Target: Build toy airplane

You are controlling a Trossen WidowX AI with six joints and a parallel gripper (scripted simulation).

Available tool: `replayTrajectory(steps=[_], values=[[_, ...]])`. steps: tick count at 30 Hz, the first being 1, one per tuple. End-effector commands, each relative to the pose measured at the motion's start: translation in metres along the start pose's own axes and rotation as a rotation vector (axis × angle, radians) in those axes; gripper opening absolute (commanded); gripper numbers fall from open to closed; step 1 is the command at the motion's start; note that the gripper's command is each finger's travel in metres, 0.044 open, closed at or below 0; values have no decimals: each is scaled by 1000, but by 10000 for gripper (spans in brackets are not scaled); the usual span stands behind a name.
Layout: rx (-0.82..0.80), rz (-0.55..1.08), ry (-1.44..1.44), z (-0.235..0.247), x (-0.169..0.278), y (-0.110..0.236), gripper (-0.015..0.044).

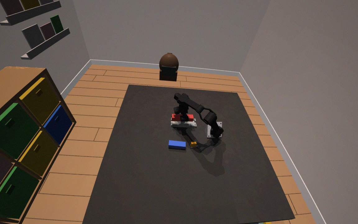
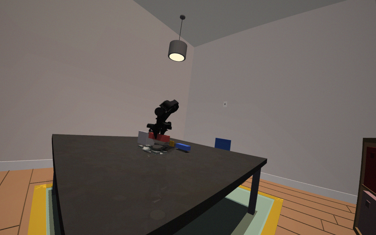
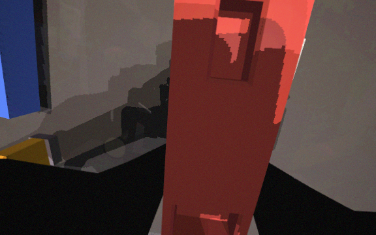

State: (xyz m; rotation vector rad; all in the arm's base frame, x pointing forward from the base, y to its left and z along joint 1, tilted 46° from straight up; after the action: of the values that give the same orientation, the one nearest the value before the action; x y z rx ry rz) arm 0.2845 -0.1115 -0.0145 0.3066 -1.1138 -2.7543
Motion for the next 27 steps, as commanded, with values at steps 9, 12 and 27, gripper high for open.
replayTrajectory(steps=[9, 12, 27], values=[[4, 1, -36, -30, 18, -18, 0], [3, 1, -43, -36, 21, -22, 0], [3, 1, -43, -36, 21, -22, 196]])
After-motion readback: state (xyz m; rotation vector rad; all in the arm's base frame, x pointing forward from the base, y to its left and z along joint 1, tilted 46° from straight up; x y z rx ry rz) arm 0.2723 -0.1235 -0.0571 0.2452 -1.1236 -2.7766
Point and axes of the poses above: the point midway between the two fingers, 35 mm back from their tips, its own y axis back along the fingers, its own z axis across the jaws, x = y × z, the point moved 2 cm from there along y, back along the fingers, and after that the axes turned 11 degrees about y, right-handed, at the moved point
